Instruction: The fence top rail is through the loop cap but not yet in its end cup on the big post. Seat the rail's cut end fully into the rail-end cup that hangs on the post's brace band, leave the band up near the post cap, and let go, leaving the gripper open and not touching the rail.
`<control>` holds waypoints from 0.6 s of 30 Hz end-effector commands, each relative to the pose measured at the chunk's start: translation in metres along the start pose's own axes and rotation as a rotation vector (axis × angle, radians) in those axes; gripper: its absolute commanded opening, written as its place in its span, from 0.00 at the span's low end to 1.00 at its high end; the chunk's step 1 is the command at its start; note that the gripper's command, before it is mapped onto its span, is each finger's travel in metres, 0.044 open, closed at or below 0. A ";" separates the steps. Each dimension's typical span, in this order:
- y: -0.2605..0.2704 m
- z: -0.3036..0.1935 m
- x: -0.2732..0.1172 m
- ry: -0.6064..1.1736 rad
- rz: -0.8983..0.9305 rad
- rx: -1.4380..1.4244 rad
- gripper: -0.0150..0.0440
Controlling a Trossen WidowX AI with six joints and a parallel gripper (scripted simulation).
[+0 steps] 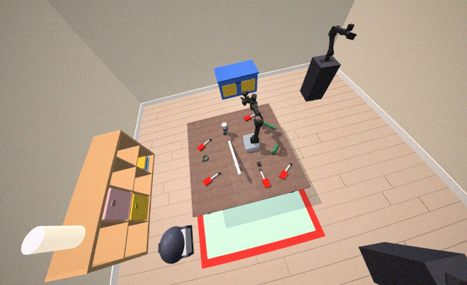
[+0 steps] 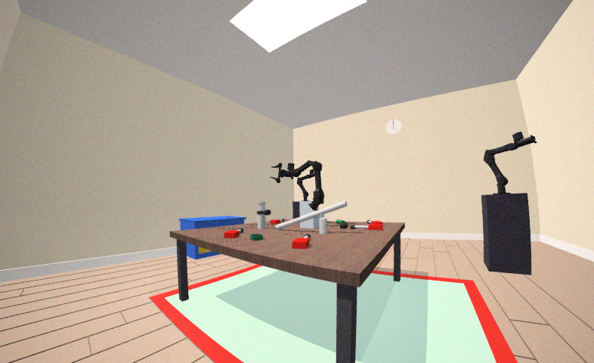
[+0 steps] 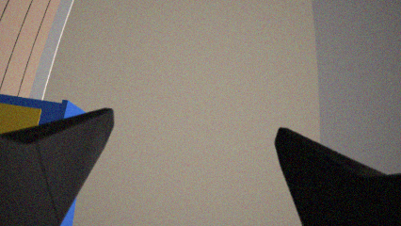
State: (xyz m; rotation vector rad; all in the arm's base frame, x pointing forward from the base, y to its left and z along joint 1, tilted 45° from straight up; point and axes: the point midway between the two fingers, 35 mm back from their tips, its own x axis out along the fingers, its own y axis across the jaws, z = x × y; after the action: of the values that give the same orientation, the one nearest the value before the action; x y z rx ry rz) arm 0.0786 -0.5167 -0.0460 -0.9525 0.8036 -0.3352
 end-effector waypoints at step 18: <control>0.077 0.325 -0.036 -0.190 0.847 0.782 1.00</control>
State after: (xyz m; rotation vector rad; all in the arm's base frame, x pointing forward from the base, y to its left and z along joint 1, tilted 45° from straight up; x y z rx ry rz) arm 0.2715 -0.3162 0.0027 -0.0635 0.6935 0.0968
